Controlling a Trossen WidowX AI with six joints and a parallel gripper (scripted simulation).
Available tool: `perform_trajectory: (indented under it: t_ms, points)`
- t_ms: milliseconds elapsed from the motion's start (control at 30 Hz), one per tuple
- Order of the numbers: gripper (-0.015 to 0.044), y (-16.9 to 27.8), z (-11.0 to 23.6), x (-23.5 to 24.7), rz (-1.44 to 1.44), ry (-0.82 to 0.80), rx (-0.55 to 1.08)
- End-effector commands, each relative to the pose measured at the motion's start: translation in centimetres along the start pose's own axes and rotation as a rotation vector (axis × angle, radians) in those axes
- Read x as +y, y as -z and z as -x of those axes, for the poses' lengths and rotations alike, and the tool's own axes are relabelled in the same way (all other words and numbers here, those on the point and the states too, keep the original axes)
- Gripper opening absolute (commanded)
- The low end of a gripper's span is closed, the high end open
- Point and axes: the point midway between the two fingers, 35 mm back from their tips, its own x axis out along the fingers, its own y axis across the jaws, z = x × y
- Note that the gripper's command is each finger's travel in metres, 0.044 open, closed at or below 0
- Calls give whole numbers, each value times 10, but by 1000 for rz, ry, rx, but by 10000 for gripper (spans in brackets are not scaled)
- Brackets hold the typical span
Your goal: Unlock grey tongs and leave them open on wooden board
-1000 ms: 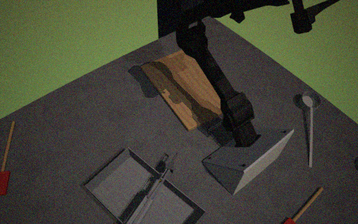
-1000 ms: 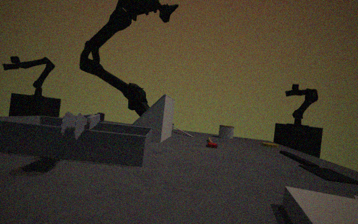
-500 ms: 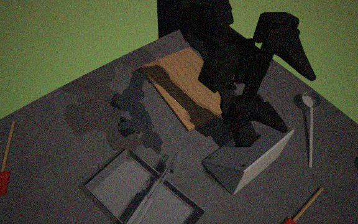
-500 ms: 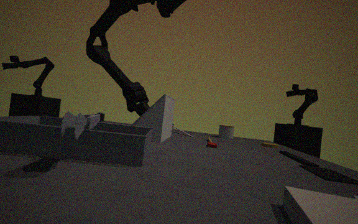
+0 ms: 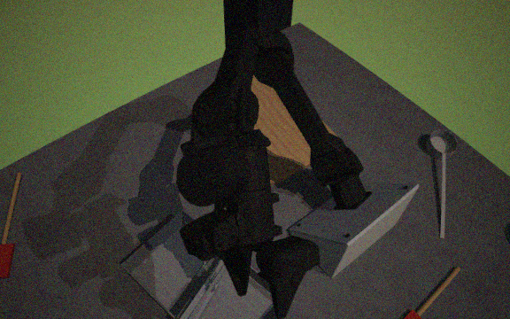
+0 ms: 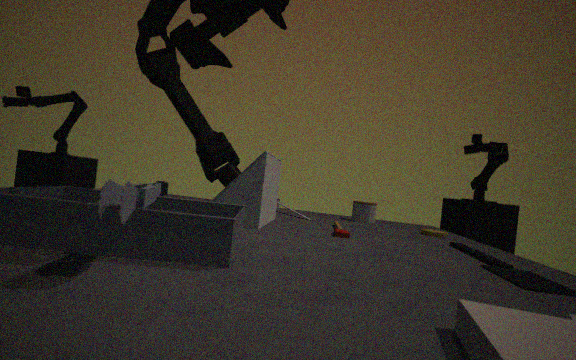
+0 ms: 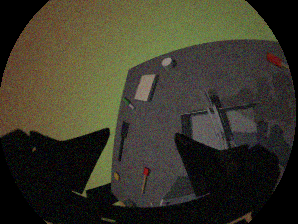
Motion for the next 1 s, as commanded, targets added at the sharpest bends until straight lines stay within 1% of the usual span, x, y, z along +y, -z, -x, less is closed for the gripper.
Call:
perform_trajectory:
  t_ms: [0, 133, 233, 333, 733, 967]
  points:
    - [440, -5, -29, -61, 85, 234, 97]
    - [440, -4, -47, -120, 196, 431, 234]
    - [440, -1, -54, -168, 306, 575, 378]
    - [440, 3, -57, -203, 399, 666, 503]
    - [440, 6, -58, -204, 406, 671, 512]
    - [440, 8, -64, -209, 406, 671, 512]
